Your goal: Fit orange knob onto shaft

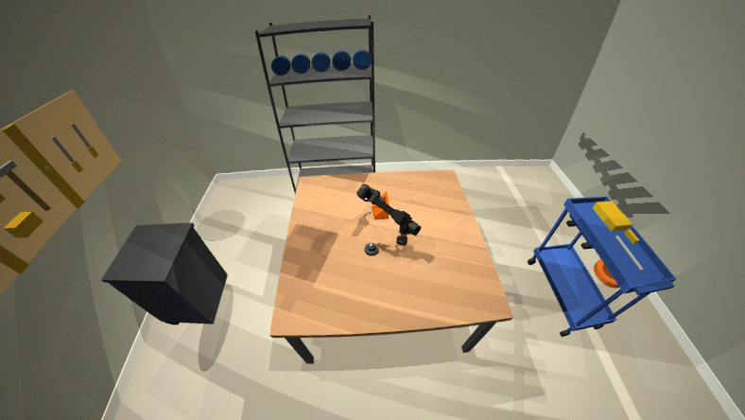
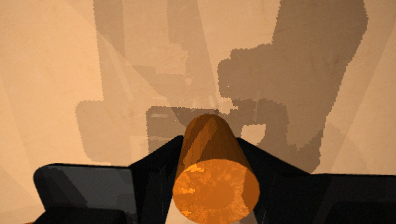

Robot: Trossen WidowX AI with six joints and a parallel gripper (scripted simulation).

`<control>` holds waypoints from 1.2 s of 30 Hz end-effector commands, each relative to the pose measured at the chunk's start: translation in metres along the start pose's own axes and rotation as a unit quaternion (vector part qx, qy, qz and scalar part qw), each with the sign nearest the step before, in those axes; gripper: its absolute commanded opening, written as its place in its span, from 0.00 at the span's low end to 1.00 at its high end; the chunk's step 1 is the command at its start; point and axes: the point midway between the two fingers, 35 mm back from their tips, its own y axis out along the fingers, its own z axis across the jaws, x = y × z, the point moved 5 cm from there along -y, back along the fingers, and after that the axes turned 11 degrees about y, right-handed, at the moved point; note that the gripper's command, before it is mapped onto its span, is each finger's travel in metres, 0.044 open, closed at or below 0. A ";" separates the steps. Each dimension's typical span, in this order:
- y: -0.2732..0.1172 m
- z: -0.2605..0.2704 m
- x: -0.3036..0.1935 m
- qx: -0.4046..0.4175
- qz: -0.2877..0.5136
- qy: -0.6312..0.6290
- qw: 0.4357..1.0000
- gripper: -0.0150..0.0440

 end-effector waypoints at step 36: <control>-0.044 0.000 0.003 0.001 0.001 -0.002 1.000 0.88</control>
